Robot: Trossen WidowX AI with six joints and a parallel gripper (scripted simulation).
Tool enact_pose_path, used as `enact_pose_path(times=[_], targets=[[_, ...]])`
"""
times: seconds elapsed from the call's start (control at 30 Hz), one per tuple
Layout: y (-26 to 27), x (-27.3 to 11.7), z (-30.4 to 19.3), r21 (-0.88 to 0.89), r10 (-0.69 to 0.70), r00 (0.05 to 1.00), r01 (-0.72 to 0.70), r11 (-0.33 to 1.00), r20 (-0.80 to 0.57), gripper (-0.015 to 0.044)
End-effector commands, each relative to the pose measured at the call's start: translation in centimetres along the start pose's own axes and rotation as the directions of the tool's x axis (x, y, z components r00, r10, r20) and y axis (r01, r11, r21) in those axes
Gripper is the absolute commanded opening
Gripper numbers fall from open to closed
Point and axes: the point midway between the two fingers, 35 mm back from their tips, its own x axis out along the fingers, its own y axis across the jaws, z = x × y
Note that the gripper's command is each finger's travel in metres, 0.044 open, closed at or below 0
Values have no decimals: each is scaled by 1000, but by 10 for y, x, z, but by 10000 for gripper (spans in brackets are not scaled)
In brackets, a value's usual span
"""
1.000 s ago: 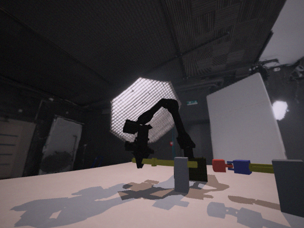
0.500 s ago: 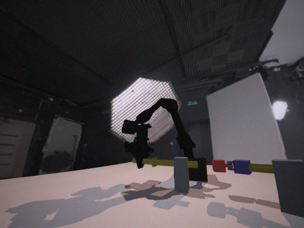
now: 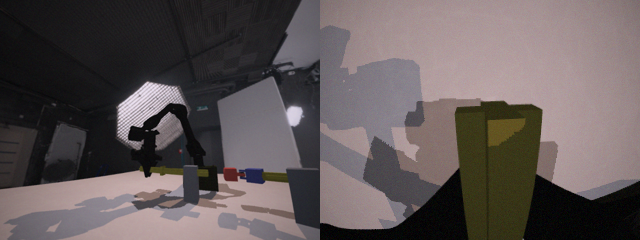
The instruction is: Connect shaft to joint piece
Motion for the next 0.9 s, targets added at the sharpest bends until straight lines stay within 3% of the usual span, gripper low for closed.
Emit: enact_pose_path(times=[0.0, 0.87], targets=[[0, 0, -3, 0, -3, 1000, 3, 1000, -1, 0], [1, 0, -44, 2, -20, 1000, 20, 1000, -7, 0]])
